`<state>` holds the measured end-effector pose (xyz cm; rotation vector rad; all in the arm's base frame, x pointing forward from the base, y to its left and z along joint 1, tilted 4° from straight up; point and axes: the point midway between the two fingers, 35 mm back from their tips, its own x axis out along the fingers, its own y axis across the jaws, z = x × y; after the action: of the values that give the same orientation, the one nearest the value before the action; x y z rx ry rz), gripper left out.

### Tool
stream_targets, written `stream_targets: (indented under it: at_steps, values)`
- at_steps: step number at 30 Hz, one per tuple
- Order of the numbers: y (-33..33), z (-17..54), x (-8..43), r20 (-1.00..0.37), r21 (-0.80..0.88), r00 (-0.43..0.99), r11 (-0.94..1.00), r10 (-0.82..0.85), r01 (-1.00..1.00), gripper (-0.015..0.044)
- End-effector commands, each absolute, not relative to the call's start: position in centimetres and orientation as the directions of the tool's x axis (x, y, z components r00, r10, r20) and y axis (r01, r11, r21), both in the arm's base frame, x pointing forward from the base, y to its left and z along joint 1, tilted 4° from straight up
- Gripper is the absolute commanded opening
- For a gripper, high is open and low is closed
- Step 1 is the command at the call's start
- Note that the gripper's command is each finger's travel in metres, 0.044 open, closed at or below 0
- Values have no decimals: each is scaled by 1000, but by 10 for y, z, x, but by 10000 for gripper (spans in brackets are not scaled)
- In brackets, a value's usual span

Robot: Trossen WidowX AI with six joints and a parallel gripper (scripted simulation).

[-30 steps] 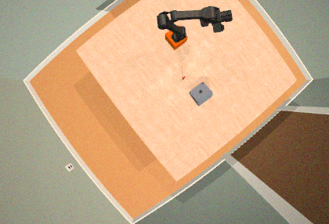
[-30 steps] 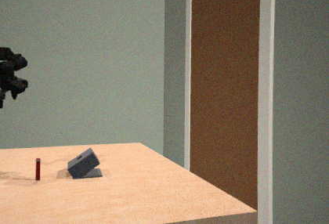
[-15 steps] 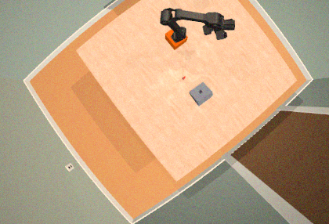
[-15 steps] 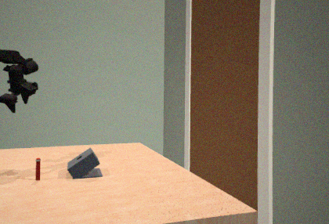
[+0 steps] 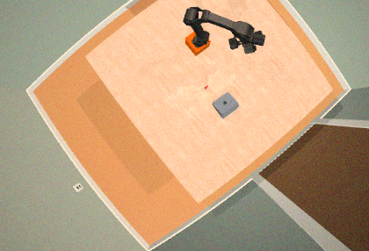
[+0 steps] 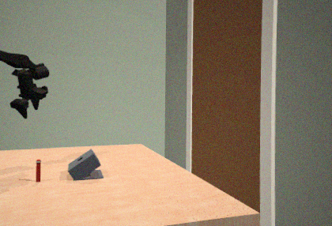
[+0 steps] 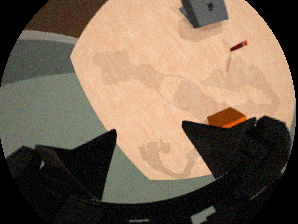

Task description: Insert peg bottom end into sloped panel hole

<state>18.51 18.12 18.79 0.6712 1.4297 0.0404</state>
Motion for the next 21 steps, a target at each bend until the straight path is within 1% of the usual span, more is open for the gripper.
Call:
stream_targets:
  at_steps: [1, 21]
  values:
    - [172, 182, 199, -902, 431, 192, 830, 386, 355, 440]
    - [115, 158, 251, -930, 345, 254, 867, 265, 359, 440]
